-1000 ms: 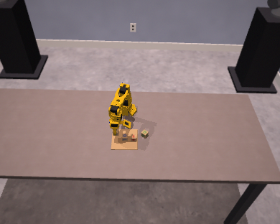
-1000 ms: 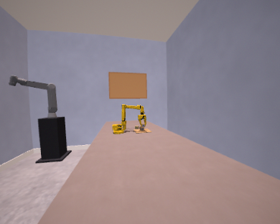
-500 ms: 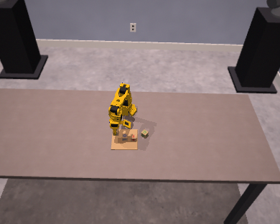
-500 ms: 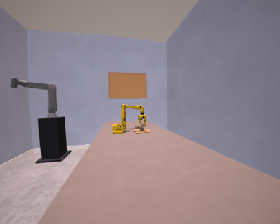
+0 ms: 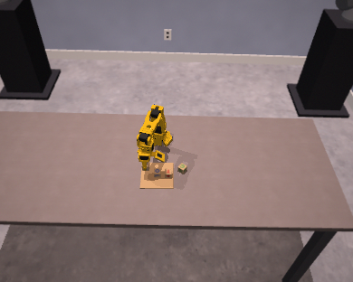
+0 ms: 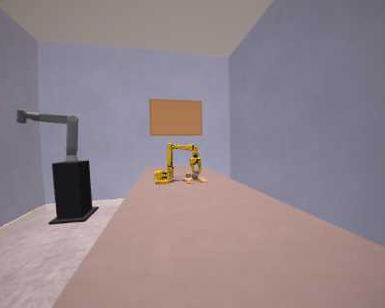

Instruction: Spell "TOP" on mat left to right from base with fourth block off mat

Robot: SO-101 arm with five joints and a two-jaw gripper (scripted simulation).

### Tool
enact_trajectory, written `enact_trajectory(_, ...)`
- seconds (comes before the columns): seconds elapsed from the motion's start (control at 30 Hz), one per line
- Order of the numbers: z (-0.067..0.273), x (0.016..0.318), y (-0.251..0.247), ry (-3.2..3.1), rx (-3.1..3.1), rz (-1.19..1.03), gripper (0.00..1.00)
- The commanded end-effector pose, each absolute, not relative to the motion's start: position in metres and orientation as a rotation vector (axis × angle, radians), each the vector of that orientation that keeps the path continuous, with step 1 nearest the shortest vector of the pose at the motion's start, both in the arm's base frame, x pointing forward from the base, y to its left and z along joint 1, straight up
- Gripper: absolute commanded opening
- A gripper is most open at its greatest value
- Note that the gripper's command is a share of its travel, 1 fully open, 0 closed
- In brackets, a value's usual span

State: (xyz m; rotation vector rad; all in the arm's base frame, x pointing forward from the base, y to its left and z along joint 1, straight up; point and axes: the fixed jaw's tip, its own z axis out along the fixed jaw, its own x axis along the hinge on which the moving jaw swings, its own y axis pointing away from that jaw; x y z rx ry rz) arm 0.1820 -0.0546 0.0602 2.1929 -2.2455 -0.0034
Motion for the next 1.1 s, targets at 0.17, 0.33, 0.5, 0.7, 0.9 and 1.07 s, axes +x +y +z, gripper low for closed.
enact_trajectory(0.17, 0.0759, 0.1936, -0.0600, -2.286, 2.224, 0.145, 0.00)
enact_trajectory(0.33, 0.0759, 0.1936, -0.0600, -2.286, 2.224, 0.145, 0.00)
enact_trajectory(0.5, 0.0740, 0.1939, -0.0601, -2.286, 2.224, 0.145, 0.00)
enact_trajectory(0.7, 0.0703, 0.1943, -0.0602, -2.286, 2.223, 0.145, 0.00)
enact_trajectory(0.9, 0.0699, 0.1943, -0.0602, -2.286, 2.223, 0.145, 0.00)
enact_trajectory(1.07, 0.0680, 0.1939, -0.0601, -2.286, 2.223, 0.145, 0.00)
